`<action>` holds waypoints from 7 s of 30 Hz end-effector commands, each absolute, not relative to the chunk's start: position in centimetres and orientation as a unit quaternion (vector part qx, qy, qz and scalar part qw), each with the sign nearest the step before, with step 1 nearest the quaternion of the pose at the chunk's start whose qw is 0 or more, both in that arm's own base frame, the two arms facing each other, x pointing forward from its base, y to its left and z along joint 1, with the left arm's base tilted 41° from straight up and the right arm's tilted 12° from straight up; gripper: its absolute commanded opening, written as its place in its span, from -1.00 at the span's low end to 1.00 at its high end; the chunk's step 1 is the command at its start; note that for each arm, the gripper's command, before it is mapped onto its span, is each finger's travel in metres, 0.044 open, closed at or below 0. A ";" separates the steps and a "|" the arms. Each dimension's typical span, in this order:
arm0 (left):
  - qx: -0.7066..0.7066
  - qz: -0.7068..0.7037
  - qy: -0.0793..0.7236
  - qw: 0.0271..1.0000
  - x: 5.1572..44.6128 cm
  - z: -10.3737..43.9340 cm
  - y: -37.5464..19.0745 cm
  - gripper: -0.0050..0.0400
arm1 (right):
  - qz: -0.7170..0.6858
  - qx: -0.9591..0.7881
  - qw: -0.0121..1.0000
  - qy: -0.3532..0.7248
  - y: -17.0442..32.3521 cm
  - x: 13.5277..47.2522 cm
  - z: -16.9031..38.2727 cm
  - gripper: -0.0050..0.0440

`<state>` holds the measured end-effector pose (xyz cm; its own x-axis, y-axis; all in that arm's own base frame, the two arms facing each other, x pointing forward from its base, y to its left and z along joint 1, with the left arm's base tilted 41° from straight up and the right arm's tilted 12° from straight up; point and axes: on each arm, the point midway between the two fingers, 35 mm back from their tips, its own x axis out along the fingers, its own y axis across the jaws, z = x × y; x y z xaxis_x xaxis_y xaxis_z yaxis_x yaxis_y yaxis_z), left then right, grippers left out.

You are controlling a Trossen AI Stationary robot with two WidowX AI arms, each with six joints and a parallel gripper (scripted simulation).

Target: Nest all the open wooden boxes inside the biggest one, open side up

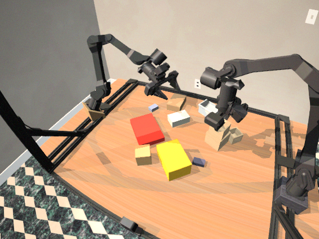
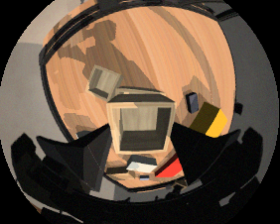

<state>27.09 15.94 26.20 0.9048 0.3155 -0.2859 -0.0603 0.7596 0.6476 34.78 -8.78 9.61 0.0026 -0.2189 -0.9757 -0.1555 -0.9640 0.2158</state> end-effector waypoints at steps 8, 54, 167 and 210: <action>0.332 0.102 0.193 0.918 27.1 26.2 15.9 1.00 | -0.696 0.704 0.014 -0.142 -9.5 34.1 9.5 -0.80; 0.332 0.102 0.193 0.918 27.1 26.2 15.9 1.00 | -0.696 0.705 0.017 -0.136 -9.1 34.6 9.4 -0.80; 0.332 0.102 0.193 0.918 27.1 26.2 15.9 1.00 | -0.695 0.707 0.016 -0.133 -10.2 33.3 10.2 -0.80; 0.332 0.102 0.193 0.918 27.1 26.2 15.9 1.00 | -0.694 0.707 0.012 -0.137 -9.9 33.1 10.2 -0.80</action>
